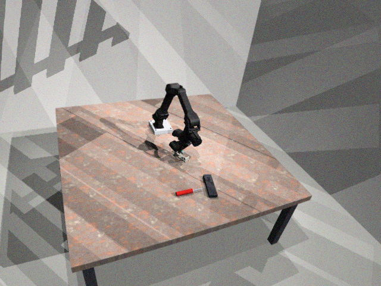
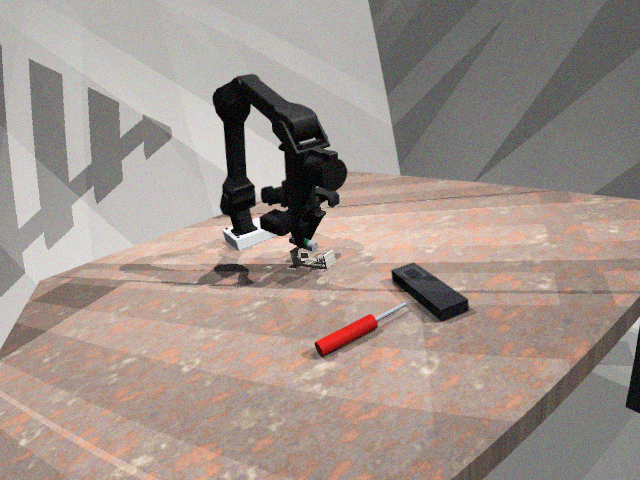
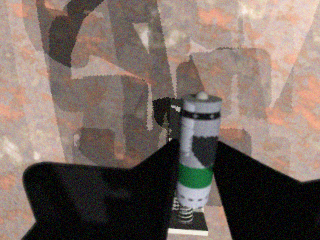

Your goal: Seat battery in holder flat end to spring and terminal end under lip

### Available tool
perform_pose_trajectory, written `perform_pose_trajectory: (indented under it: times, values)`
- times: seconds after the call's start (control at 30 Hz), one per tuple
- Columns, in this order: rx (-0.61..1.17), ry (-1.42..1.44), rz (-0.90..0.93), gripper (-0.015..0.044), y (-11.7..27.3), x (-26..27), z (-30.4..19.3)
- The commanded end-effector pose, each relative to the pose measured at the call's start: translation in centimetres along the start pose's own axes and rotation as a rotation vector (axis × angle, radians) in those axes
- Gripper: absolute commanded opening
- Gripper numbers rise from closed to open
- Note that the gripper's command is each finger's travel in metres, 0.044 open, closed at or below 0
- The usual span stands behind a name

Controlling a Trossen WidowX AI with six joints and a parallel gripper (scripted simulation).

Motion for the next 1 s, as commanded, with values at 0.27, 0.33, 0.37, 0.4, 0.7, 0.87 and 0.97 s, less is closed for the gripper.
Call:
perform_pose_trajectory:
  times: [0.27,0.33,0.37,0.4,0.7,0.87,0.97]
  values:
    - [-0.072,-0.004,-0.005,0.0067,-0.3,0.2,-1.1]
    - [-0.085,-0.004,-0.007,0.0067,-0.4,0.2,-1.2]
    - [-0.092,-0.004,-0.008,0.0067,-0.4,0.2,-1.3]
    - [-0.099,-0.004,-0.009,0.0067,-0.5,0.2,-1.4]
    - [-0.159,-0.005,-0.016,0.0067,-0.8,0.3,-2.1]
    - [-0.193,-0.005,-0.02,0.0067,-1.1,0.4,-2.5]
    - [-0.213,-0.005,-0.022,0.0067,-1.2,0.4,-2.8]
Point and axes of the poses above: the point midway between the two fingers, 35 mm back from their tips, its own y axis back along the fingers, its own x axis across the jaws, z = x × y, the point moved 7 cm from there along y, back along the fingers, and after that the axes turned 5 degrees about y, right-handed, at the moved point
